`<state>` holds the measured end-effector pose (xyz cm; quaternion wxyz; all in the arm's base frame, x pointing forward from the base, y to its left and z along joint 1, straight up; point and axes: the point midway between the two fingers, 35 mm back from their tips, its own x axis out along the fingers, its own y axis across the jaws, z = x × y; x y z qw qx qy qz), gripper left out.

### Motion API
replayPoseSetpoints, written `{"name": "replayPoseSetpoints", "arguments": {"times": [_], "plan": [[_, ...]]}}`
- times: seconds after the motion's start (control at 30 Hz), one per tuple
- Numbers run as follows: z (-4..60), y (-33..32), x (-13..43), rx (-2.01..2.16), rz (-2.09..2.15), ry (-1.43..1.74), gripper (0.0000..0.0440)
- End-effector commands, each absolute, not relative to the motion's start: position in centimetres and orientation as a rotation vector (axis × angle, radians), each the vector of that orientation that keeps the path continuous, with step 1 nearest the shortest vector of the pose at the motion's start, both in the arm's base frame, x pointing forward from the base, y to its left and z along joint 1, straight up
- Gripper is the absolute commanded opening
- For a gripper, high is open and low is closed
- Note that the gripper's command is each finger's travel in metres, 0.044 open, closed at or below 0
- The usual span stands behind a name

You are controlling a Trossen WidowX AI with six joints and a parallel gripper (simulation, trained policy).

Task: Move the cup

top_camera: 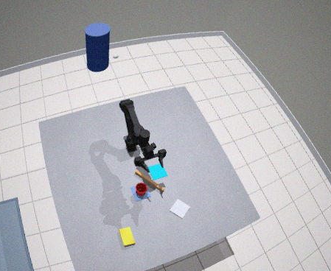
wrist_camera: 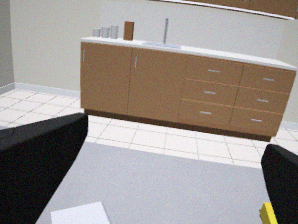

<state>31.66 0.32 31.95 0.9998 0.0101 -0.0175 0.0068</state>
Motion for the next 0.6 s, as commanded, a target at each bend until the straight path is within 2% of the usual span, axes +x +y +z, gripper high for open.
{"name": "replayPoseSetpoints", "arguments": {"times": [0.0,0.43,0.47,0.57], "plan": [[31.9,0.4,31.7,0.022,0.013,-0.029,0.0374],[30.4,1.5,32.5,0.058,0.022,0.113,0.0037],[30.2,1.7,32.6,0.061,0.025,0.129,0.0025],[29.8,2.2,32.9,0.074,0.037,0.172,0.003]]}}
